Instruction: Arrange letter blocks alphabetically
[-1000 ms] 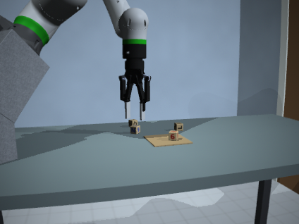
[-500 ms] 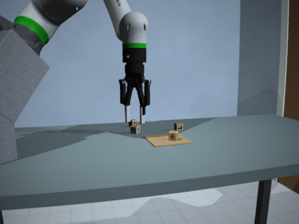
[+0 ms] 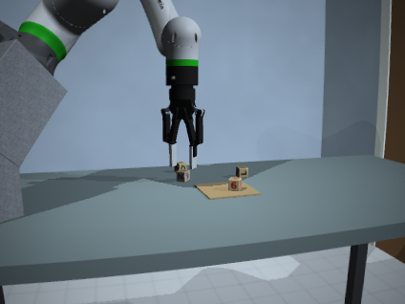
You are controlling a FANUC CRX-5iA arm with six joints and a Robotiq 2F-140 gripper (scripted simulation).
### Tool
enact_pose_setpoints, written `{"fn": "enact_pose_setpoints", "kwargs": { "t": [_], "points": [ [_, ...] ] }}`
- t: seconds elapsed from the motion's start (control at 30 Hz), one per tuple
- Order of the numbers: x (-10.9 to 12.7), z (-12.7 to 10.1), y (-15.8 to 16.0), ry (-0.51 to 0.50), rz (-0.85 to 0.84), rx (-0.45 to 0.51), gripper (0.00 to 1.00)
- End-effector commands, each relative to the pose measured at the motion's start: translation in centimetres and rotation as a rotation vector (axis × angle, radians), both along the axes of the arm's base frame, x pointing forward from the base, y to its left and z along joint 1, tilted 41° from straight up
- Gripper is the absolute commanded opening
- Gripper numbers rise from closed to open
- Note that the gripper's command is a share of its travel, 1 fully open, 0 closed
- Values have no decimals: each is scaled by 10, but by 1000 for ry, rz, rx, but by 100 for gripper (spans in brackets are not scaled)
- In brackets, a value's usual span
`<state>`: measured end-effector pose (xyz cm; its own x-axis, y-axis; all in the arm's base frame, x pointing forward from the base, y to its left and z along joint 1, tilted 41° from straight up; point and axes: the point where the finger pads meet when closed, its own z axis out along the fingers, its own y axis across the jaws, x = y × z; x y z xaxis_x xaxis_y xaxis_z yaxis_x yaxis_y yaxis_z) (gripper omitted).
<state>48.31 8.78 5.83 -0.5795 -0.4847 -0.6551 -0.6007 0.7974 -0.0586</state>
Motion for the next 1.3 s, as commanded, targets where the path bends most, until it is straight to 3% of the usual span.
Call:
{"fn": "enact_pose_setpoints", "kwargs": {
  "t": [0.0, 1.27],
  "points": [
    [0, 0, 0, 0, 0, 0, 40],
    [21, -28, 13, 0, 0, 0, 40]
  ]
}}
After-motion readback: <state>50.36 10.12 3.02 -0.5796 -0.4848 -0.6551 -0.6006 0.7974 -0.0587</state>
